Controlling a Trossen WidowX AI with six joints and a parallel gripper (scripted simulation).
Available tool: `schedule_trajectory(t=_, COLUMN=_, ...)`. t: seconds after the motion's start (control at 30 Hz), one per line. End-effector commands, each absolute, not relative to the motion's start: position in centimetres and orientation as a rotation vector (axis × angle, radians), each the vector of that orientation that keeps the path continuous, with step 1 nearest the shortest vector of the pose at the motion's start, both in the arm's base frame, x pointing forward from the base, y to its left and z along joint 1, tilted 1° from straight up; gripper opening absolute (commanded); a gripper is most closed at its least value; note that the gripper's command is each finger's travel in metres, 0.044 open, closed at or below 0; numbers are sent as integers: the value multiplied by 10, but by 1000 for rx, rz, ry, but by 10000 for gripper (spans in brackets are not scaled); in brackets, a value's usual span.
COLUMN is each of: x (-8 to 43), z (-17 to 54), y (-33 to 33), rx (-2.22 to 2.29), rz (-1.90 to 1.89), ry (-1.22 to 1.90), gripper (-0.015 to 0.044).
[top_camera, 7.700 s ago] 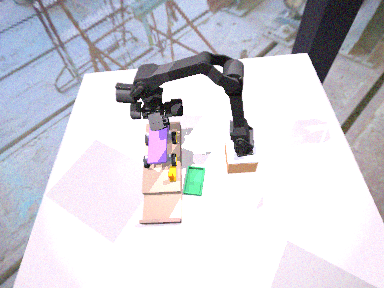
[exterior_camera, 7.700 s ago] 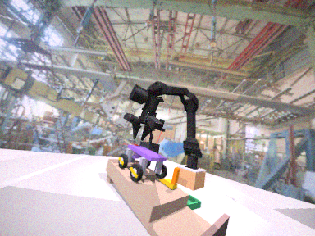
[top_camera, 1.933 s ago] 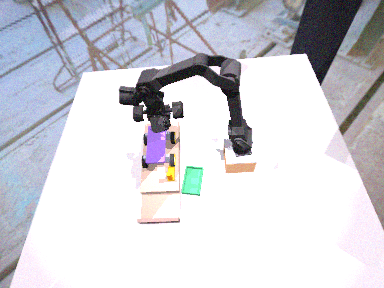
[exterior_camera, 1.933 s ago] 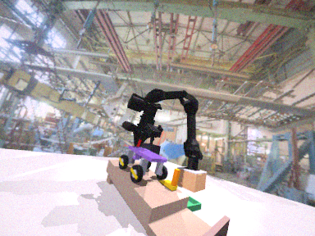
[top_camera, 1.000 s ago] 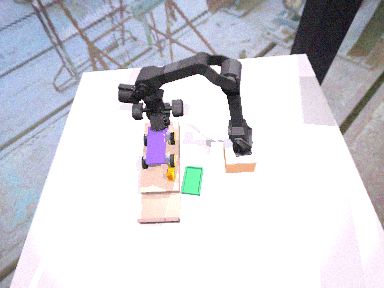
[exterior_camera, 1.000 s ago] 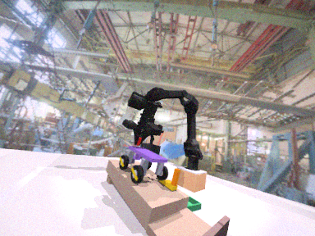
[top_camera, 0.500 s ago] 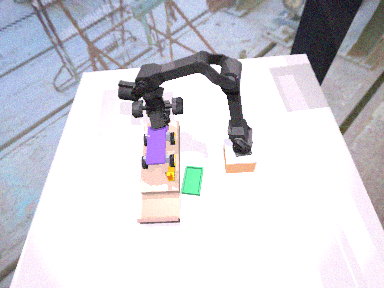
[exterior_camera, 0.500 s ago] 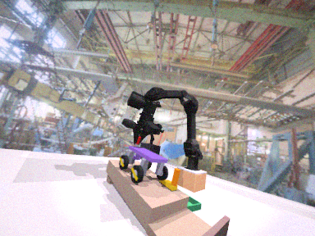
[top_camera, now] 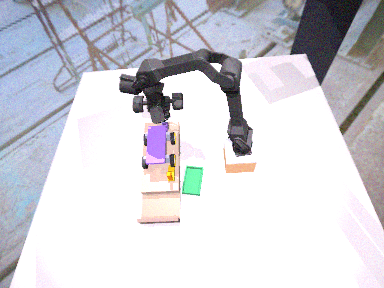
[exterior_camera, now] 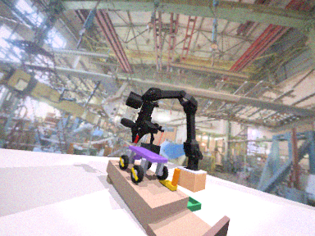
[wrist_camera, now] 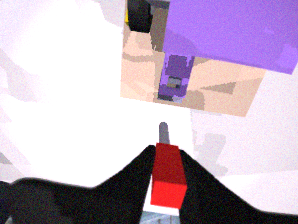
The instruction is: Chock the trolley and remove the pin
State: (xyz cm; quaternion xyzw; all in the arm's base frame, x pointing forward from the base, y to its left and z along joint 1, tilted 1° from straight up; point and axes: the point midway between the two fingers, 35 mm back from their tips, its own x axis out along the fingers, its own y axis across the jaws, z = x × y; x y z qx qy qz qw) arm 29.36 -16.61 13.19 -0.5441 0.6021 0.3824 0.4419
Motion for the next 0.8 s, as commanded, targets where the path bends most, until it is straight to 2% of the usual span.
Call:
schedule_trajectory(t=0.0, x=296, z=135, y=-171, rx=-1357, rz=947, ry=1489, gripper=0)
schedule_trajectory(t=0.77, x=230, z=129, y=-164, rx=-1355, rz=952, ry=1493, gripper=0)
